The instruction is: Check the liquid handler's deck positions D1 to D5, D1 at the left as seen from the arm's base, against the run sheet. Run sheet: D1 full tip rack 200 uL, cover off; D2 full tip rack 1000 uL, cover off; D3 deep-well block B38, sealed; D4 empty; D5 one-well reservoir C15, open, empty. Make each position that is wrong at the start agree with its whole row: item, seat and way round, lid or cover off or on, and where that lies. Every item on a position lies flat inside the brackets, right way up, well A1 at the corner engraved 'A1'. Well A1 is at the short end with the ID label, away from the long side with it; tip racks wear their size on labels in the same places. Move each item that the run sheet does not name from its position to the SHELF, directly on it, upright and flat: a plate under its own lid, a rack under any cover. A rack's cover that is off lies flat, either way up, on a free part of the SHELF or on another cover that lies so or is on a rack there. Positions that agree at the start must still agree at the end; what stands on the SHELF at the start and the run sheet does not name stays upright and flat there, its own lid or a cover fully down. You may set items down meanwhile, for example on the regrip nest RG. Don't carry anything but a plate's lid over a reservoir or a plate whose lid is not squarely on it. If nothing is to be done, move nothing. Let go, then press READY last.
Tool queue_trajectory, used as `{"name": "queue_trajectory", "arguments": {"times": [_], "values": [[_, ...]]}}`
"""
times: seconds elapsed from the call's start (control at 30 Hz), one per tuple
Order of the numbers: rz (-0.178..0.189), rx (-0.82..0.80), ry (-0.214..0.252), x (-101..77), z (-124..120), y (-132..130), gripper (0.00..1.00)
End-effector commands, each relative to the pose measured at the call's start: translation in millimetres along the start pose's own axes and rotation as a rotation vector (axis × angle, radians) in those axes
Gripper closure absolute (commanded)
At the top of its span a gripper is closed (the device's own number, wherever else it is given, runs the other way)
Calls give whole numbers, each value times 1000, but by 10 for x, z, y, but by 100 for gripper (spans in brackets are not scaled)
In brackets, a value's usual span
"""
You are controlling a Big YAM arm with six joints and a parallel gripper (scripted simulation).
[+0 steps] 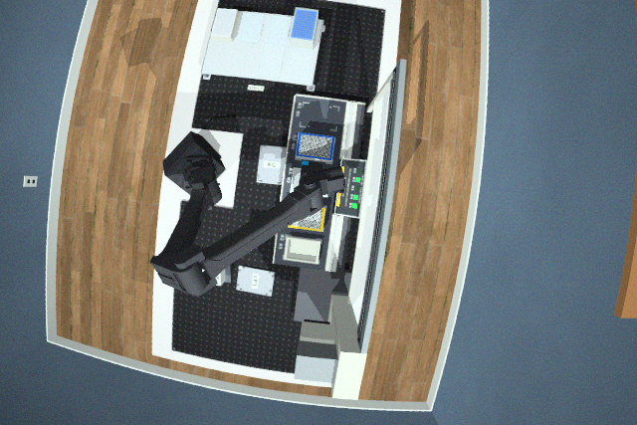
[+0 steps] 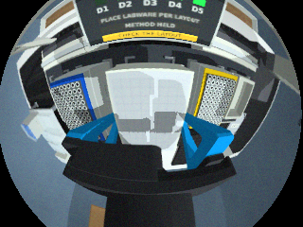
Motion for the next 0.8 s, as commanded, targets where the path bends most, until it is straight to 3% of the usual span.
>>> {"name": "queue_trajectory", "arguments": {"times": [0.0,0.2,0.23,0.33,0.77], "values": [[7,9,-19,37,114,-5,100],[3,4,-11,131,67,-10,100],[16,25,-42,41,203,-21,100],[3,3,-11,199,67,-10,100],[3,3,-11,384,64,-13,100]]}}
Point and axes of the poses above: the point where the finger pads meet when closed, its own x axis out along the fingers, its own y axis across the jaws, z = x × y, the point moved 4 cm from there along -x, back along the fingers, and after that the axes turned 10 degrees about x, right-handed, at the moved point
